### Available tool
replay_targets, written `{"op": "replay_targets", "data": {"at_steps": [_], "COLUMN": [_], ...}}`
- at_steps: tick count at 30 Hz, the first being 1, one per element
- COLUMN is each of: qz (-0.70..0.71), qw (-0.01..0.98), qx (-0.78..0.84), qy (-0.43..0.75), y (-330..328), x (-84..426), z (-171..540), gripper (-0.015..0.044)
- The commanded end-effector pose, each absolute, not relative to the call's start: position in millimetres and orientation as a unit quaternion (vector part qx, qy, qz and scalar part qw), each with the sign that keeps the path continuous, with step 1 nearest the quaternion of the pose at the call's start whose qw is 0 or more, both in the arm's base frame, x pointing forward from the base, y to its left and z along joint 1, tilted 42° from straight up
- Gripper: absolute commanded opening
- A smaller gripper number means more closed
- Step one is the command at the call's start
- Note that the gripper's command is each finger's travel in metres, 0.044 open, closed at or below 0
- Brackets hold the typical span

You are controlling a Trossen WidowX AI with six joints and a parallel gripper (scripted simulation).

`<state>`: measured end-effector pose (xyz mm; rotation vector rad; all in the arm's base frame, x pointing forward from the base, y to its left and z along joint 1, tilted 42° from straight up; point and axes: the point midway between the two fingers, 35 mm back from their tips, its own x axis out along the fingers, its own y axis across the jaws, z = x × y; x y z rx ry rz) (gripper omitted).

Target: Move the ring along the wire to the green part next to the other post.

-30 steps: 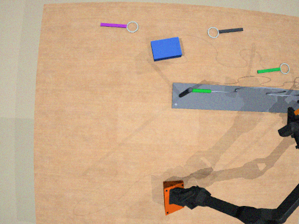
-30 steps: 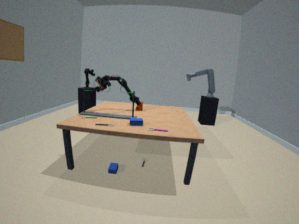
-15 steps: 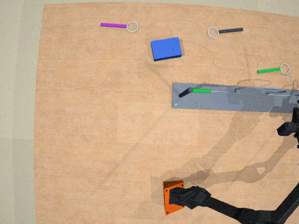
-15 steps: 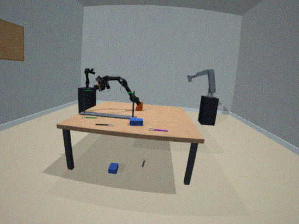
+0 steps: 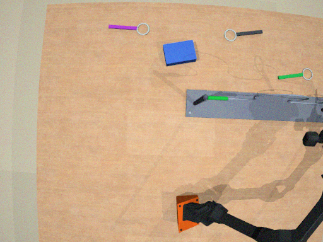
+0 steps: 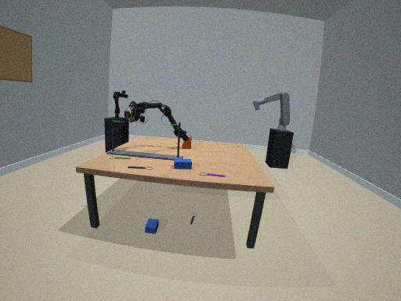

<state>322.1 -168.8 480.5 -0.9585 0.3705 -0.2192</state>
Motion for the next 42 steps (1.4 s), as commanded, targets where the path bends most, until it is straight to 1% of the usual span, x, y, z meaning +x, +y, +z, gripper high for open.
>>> {"op": "replay_targets", "data": {"at_steps": [1, 21, 42], "qz": [-0.119, -0.178, -0.228], "qw": [0.838, 0.696, 0.504], "qx": [-0.503, -0.682, -0.827], "qy": [0.173, 0.139, 0.098], "y": [-173, -182, -172], "x": [322, 319, 315], "z": [486, 520, 556], "gripper": [-0.015, -0.015, -0.015]}}
